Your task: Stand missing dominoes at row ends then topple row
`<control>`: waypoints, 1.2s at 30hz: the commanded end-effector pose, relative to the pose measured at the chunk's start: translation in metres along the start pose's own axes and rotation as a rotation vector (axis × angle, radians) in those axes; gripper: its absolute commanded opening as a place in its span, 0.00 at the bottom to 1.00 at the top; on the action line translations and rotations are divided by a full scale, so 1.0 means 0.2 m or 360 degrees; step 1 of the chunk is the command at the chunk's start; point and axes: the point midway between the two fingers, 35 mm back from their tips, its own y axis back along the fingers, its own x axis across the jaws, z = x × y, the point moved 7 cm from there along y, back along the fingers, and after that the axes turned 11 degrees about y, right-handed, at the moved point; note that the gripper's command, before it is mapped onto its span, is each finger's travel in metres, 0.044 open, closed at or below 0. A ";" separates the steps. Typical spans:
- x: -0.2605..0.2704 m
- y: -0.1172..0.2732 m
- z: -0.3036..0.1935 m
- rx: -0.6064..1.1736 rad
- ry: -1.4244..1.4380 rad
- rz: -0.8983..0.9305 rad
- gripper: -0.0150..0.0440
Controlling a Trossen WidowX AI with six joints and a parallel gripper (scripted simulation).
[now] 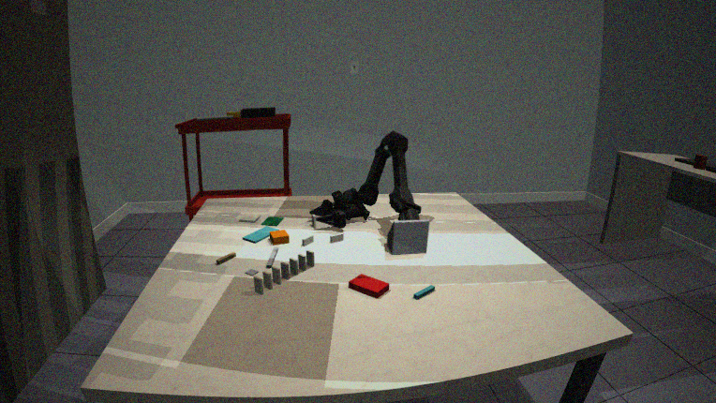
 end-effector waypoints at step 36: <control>-0.15 -0.49 0.76 0.2377 -0.0092 0.0471 1.00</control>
